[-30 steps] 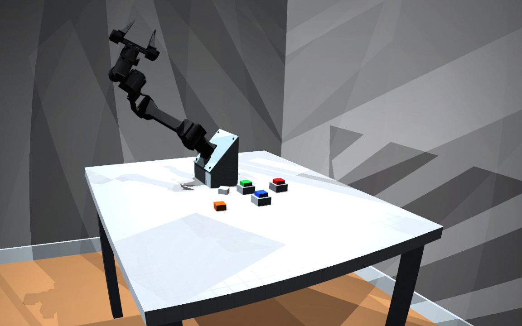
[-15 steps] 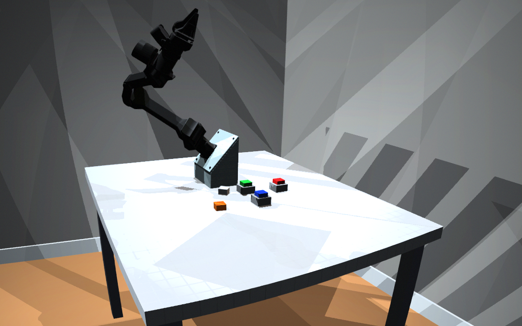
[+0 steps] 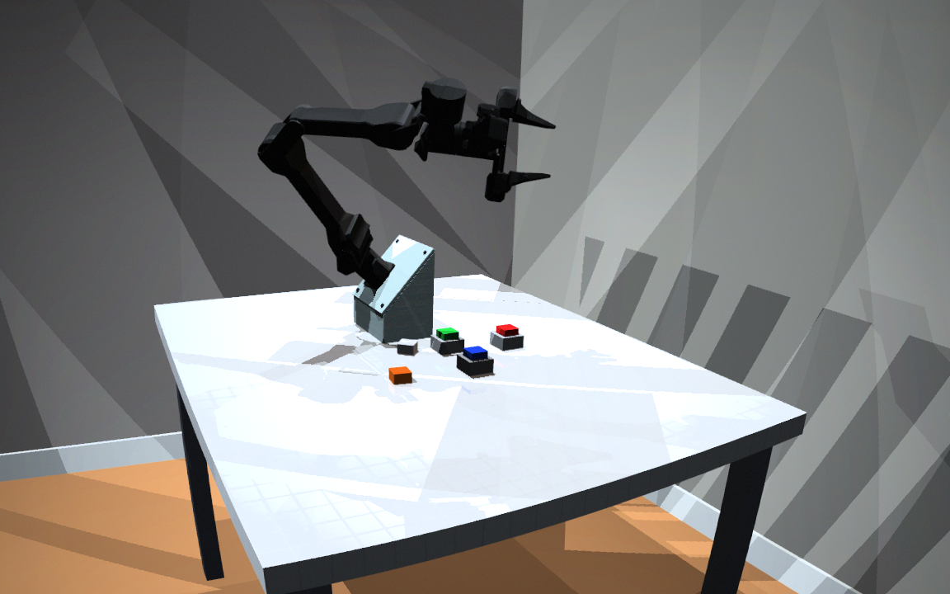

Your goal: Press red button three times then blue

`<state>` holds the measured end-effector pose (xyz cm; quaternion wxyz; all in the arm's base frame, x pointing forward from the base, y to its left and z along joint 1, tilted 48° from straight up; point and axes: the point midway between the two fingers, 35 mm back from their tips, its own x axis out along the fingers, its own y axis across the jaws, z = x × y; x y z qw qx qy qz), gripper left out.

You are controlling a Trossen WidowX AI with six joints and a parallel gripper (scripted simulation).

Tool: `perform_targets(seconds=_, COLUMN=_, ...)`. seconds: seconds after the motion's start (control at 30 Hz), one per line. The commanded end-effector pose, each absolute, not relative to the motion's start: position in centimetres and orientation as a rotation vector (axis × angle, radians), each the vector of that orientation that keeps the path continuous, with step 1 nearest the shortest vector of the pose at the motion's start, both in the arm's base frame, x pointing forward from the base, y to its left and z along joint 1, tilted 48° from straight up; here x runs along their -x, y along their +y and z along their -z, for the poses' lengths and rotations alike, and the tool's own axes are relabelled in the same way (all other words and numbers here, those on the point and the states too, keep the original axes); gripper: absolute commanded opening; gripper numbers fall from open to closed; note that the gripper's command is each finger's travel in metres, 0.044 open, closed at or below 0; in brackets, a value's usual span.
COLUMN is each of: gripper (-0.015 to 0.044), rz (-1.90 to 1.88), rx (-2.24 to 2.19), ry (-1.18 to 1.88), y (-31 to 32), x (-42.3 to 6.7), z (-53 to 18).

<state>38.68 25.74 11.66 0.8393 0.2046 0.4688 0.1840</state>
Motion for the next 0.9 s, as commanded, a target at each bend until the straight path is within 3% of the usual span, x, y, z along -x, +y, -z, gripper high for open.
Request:
perform_targets(seconds=0.0, gripper=0.0400, rz=-0.168, rx=-0.345, ry=1.199, y=25.0, x=-36.3, z=-4.7)
perform_targets(seconds=0.27, gripper=0.0400, rz=0.394, rx=0.119, ry=1.497, y=19.4, x=-27.7, z=6.9)
perform_targets(seconds=0.43, gripper=0.0400, rz=0.665, rx=0.519, ry=1.497, y=15.1, x=-23.4, z=9.1)
perform_targets(seconds=0.6, gripper=0.0400, rz=0.694, rx=0.576, ry=1.488, y=14.6, x=-23.0, z=9.2)
perform_targets(seconds=0.87, gripper=0.0190, rz=0.696, rx=0.577, ry=1.486, y=10.0, x=-22.8, z=13.4)
